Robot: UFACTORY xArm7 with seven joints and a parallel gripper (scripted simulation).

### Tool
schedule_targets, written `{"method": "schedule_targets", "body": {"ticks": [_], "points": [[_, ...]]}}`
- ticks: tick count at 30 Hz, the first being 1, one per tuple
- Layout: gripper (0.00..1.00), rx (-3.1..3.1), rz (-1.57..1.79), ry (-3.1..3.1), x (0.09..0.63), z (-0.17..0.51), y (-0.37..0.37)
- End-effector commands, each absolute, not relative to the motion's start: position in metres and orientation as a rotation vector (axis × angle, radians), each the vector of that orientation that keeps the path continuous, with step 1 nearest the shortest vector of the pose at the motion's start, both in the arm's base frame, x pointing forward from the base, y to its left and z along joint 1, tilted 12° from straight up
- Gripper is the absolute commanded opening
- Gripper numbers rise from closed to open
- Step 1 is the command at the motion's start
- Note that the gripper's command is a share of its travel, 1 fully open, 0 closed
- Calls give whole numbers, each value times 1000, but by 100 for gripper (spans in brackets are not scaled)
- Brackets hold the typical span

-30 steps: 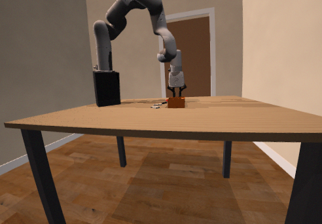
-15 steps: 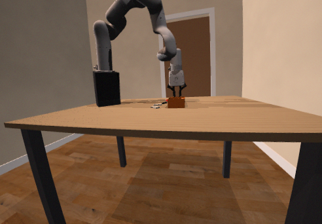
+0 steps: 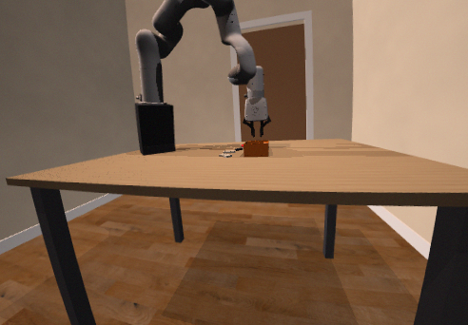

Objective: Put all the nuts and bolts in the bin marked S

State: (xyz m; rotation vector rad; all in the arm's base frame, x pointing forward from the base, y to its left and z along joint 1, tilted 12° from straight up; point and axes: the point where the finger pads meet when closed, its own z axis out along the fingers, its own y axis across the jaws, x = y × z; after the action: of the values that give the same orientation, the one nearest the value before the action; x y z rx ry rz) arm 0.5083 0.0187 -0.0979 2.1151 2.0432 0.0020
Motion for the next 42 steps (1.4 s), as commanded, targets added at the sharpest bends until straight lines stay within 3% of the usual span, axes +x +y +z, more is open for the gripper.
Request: {"method": "schedule_targets", "body": {"ticks": [1, 11, 12, 42], "points": [[29, 2113, 7, 2042, 509, -94, 20], [29, 2113, 7, 2042, 507, -79, 22], [100, 2113, 7, 2042, 507, -75, 22], [100, 2113, 7, 2042, 492, 27, 37]]}}
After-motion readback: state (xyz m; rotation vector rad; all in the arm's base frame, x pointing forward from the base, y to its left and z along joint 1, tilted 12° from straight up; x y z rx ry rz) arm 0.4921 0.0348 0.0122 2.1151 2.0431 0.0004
